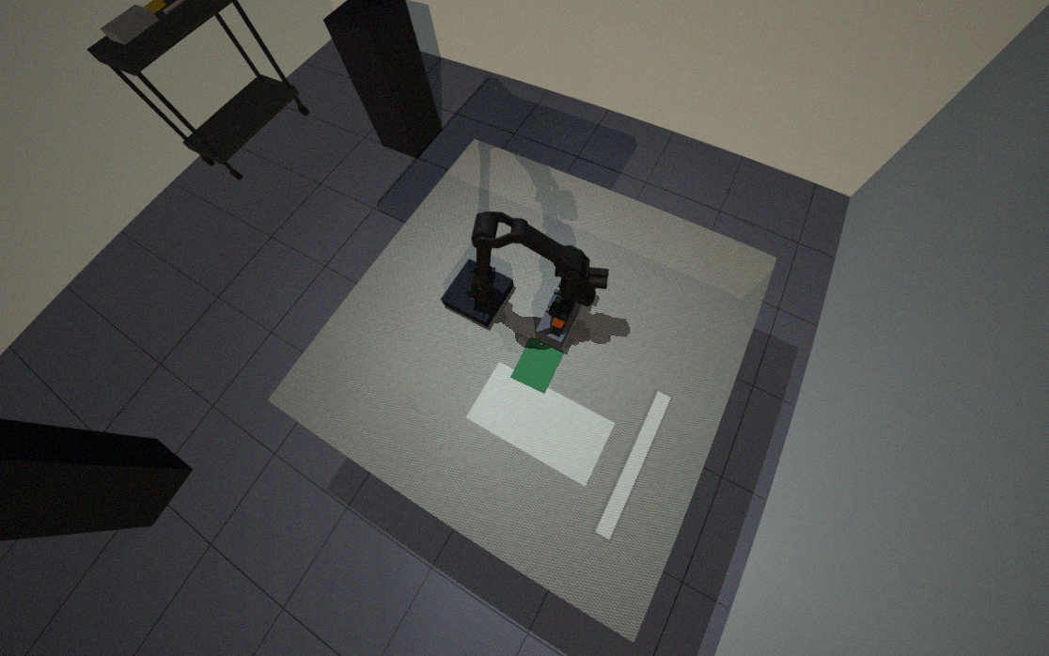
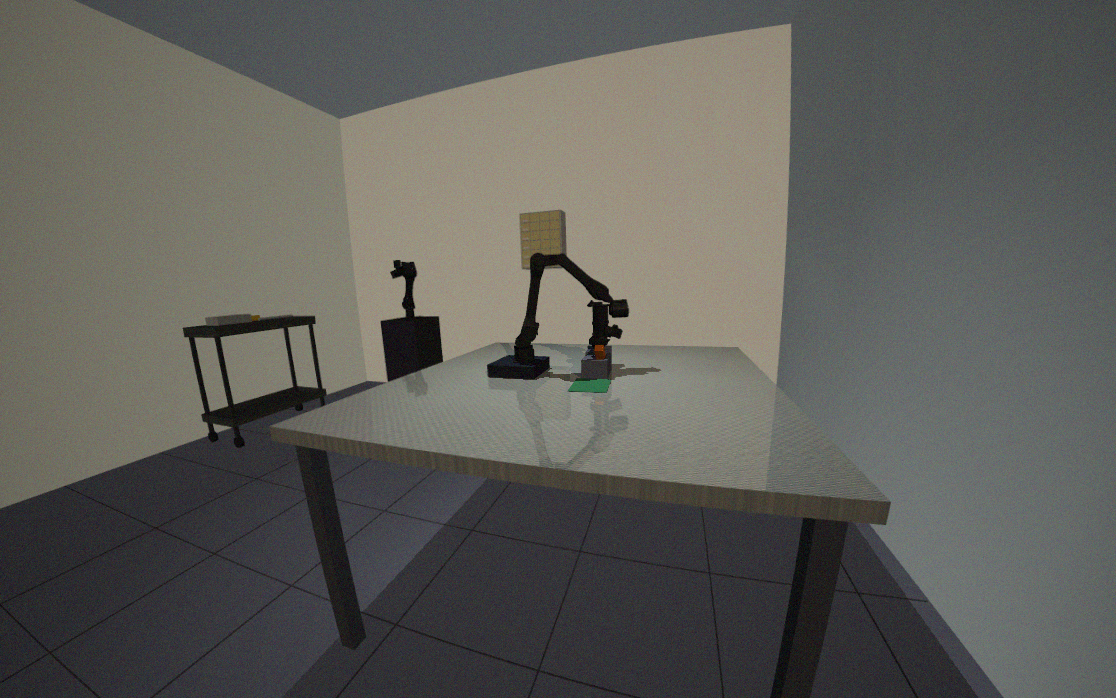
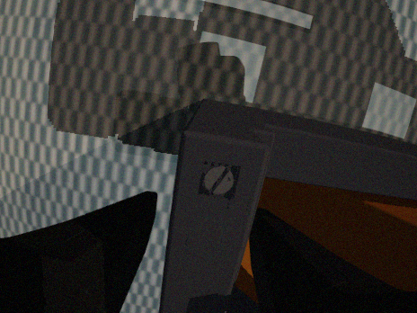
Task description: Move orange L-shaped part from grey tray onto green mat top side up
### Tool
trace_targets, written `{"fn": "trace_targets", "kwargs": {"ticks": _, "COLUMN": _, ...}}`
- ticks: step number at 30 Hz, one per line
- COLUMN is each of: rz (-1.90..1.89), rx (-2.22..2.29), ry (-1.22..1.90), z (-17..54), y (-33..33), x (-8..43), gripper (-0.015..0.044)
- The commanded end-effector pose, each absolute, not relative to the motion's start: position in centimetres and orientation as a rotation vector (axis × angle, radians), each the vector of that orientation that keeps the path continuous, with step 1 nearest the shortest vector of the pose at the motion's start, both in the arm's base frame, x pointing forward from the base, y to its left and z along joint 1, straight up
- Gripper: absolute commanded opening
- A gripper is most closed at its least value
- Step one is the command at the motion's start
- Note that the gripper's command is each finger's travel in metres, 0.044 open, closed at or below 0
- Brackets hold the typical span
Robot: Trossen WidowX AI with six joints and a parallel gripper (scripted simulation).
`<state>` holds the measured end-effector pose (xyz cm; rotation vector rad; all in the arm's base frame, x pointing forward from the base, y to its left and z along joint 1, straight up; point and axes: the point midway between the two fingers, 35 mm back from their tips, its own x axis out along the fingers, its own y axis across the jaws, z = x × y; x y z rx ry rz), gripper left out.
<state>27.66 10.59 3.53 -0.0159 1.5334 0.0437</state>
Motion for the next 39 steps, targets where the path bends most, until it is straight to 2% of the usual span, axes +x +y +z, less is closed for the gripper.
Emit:
{"fn": "trace_targets", "kwargs": {"ticks": 1, "rz": 0.036, "rx": -0.018, "ry": 1.537, "z": 3.4, "y": 10.5, "x": 27.5, "gripper": 0.018}}
{"fn": "trace_targets", "kwargs": {"ticks": 19, "rz": 0.037, "rx": -0.017, "ry": 1.537, "z": 5.0, "y": 11.6, "x": 27.5, "gripper": 0.018}}
{"fn": "trace_targets", "kwargs": {"ticks": 28, "rz": 0.036, "rx": -0.018, "ry": 1.537, "z": 14.1, "y": 10.4, "x": 27.3, "gripper": 0.018}}
{"fn": "trace_targets", "kwargs": {"ticks": 39, "rz": 0.042, "rx": -0.008, "ry": 1.517, "z": 14.2, "y": 10.6, "x": 27.5, "gripper": 0.018}}
